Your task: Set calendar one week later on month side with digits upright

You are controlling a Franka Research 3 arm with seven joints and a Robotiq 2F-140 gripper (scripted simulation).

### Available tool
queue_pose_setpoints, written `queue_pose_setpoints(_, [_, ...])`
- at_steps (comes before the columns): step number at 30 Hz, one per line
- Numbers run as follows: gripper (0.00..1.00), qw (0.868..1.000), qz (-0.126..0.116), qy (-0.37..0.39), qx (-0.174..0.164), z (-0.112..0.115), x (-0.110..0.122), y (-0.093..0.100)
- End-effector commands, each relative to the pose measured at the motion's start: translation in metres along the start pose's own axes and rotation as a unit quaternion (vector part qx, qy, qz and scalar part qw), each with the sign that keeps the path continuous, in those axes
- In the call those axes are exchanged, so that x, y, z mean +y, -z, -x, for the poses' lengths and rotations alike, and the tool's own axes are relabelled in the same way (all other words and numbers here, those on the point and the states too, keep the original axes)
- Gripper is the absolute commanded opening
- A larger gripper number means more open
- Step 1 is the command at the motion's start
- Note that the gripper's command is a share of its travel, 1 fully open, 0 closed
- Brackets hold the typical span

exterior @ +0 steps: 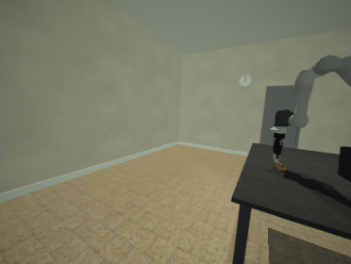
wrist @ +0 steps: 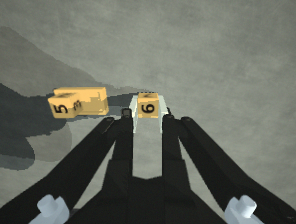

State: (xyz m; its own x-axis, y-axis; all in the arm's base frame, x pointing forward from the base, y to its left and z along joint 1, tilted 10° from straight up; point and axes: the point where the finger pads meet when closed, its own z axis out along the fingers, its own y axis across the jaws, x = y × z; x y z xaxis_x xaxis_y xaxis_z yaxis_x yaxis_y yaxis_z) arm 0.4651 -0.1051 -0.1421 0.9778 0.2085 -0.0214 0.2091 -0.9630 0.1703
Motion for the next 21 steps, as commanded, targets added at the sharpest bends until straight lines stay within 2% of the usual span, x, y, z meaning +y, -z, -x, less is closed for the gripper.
queue_pose_setpoints(1, [0.17,1.0,0.0,0.003,0.002,-0.0022,-0.0007,0.0001])
queue_pose_setpoints(21, [0.17,1.0,0.0,0.004,0.002,-0.0038,-0.0011,0.0001])
